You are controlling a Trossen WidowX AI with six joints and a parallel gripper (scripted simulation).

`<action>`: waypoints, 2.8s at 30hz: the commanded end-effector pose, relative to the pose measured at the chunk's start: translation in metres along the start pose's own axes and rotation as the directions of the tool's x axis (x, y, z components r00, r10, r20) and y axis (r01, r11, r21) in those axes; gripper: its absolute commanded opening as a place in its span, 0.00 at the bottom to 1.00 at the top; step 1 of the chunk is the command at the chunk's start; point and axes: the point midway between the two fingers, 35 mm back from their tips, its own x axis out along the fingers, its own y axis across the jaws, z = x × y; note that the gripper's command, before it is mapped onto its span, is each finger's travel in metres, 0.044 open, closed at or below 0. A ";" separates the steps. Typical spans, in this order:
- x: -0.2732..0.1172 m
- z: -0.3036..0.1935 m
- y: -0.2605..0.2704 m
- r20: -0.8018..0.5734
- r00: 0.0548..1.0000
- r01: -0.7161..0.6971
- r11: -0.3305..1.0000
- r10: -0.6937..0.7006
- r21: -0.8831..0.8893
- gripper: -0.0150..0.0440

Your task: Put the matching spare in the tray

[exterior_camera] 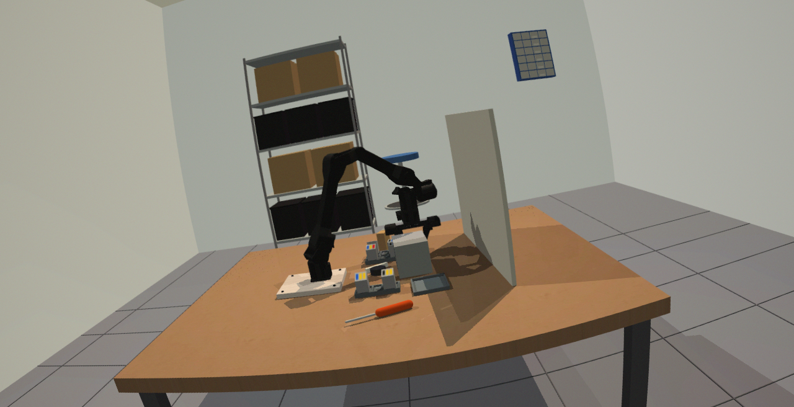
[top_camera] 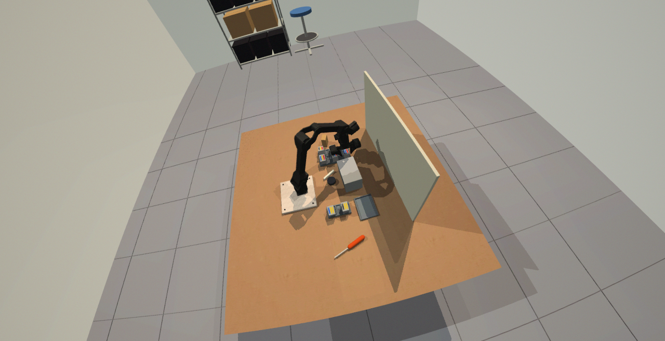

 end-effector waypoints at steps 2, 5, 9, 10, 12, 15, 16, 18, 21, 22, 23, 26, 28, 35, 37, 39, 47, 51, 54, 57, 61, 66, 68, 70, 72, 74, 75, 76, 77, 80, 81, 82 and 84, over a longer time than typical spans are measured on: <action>0.000 0.000 0.000 0.000 1.000 0.000 1.000 0.000 0.000 0.58; 0.000 0.000 0.000 0.000 1.000 0.000 1.000 0.000 0.000 0.52; 0.000 0.000 0.000 0.000 1.000 0.000 1.000 0.000 0.000 0.47; 0.000 0.000 0.000 0.000 1.000 0.000 1.000 0.000 0.000 0.46; 0.000 0.000 0.000 0.000 1.000 0.000 1.000 0.000 0.000 0.37; 0.000 0.000 0.000 0.000 1.000 0.000 1.000 0.000 0.000 0.25; 0.000 0.000 0.000 0.000 1.000 0.000 1.000 0.000 0.000 0.25; 0.000 0.000 0.000 0.000 1.000 0.000 1.000 0.000 0.000 0.25; 0.000 0.000 0.000 0.000 1.000 0.000 1.000 0.000 0.000 0.25; 0.000 0.000 0.000 0.000 1.000 0.000 1.000 0.000 0.000 0.25; -0.001 0.000 0.000 0.000 1.000 0.000 1.000 0.000 0.000 0.25; -0.015 0.001 -0.002 0.000 1.000 0.000 1.000 0.000 -0.001 0.25; -0.027 0.001 -0.002 0.000 1.000 -0.001 1.000 0.001 -0.001 0.25; -0.070 0.000 -0.001 -0.001 1.000 -0.002 1.000 0.002 -0.004 0.25; -0.078 0.000 0.000 -0.001 1.000 -0.002 1.000 0.002 -0.004 0.25; -0.079 0.000 0.000 -0.001 1.000 -0.002 1.000 0.002 -0.004 0.25; -0.098 0.002 -0.002 0.001 1.000 0.002 1.000 -0.002 -0.002 0.25; -0.114 0.003 -0.002 0.001 1.000 0.001 1.000 -0.001 -0.003 0.25; -0.126 0.004 -0.001 0.000 1.000 0.000 1.000 0.000 -0.003 0.25; -0.138 0.004 0.000 0.000 1.000 -0.001 1.000 0.001 -0.004 0.25; -0.151 0.004 0.002 -0.001 1.000 -0.003 1.000 0.003 -0.004 0.25; -0.152 -0.003 -0.002 0.000 1.000 -0.002 1.000 0.002 -0.003 0.25; -0.152 -0.012 -0.007 0.002 1.000 0.000 1.000 0.000 -0.001 0.25; -0.153 -0.023 -0.012 0.003 1.000 0.002 1.000 -0.002 0.001 0.25; -0.153 -0.034 -0.017 0.004 1.000 0.004 1.000 -0.004 0.003 0.25; -0.153 -0.045 -0.022 0.003 1.000 0.007 1.000 -0.007 0.006 0.25; -0.153 -0.051 -0.025 0.002 1.000 0.009 1.000 -0.009 0.007 0.25; -0.153 -0.057 -0.027 0.001 1.000 0.011 1.000 -0.011 0.008 0.25; -0.154 -0.063 -0.029 0.000 1.000 0.012 1.000 -0.012 0.009 0.25; -0.154 -0.081 -0.035 -0.003 1.000 0.017 1.000 -0.017 0.013 0.25; -0.154 -0.087 -0.036 -0.005 1.000 0.019 1.000 -0.019 0.014 0.25; -0.154 -0.094 -0.038 -0.006 1.000 0.020 1.000 -0.020 0.016 0.25; -0.154 -0.106 -0.041 -0.008 1.000 0.022 1.000 -0.022 0.017 0.25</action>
